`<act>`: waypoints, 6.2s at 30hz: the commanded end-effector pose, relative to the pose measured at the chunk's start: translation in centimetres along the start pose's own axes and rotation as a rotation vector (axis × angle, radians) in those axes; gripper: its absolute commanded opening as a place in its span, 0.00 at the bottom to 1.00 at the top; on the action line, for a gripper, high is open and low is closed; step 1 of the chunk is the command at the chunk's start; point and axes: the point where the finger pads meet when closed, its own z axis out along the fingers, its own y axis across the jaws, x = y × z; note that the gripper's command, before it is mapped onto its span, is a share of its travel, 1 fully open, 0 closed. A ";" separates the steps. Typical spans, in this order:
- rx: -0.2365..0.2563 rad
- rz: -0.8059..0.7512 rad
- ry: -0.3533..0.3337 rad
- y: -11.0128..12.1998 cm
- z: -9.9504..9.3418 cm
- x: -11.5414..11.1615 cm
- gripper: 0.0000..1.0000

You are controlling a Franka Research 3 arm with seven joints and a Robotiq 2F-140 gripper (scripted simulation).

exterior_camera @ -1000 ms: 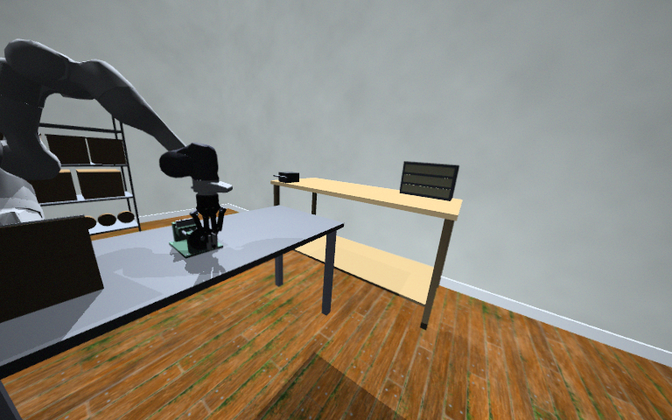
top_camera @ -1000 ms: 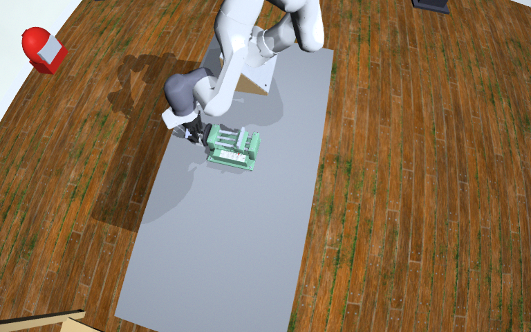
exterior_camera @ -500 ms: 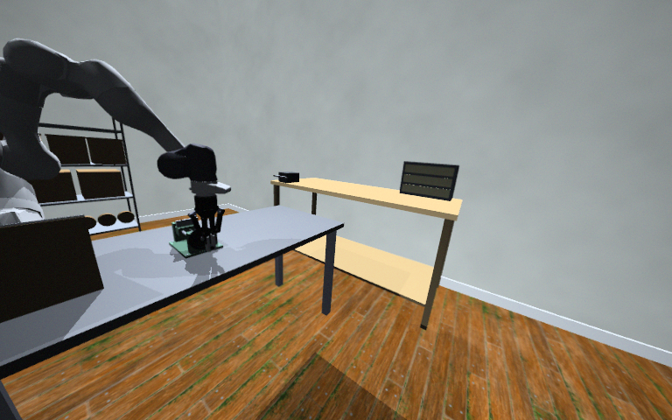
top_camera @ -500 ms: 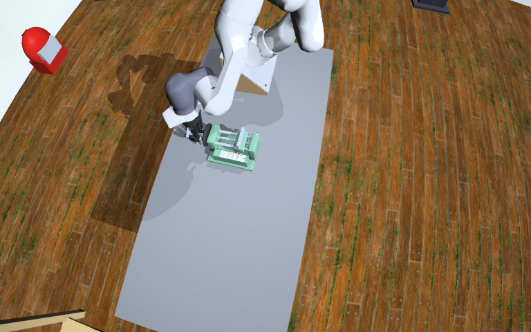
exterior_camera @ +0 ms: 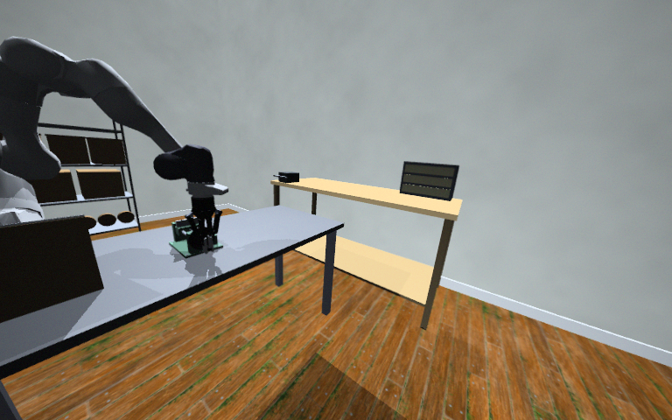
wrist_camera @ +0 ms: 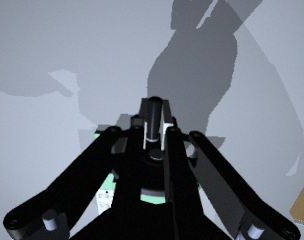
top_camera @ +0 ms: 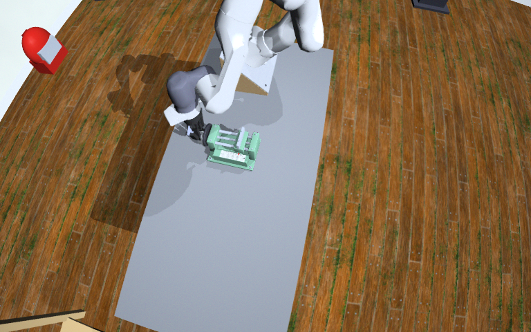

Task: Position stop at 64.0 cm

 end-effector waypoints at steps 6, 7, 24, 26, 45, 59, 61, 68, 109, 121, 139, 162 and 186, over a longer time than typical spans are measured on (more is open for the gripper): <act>-0.004 -0.005 0.000 1.0 0.1 0.1 0.04; -0.004 -0.005 0.000 1.1 0.1 0.1 0.04; -0.004 -0.005 0.000 2.9 -0.7 0.1 0.04; -0.004 -0.005 0.000 3.1 -1.0 0.1 0.04; -0.004 -0.005 0.000 3.9 -4.4 0.1 0.04; -0.004 -0.005 0.000 2.1 -6.6 0.1 0.04; -0.004 -0.005 0.000 1.7 -6.7 0.1 0.04; -0.004 -0.005 0.000 0.6 -6.9 0.1 0.04; -0.004 -0.005 0.000 -0.7 -0.1 0.1 0.04; -0.004 -0.005 0.000 1.3 0.0 0.1 0.04; -0.004 -0.005 0.000 3.9 -2.2 0.1 0.04; -0.004 -0.005 0.000 1.8 -6.7 0.1 0.04; -0.004 -0.005 0.000 -1.3 -6.4 0.1 0.04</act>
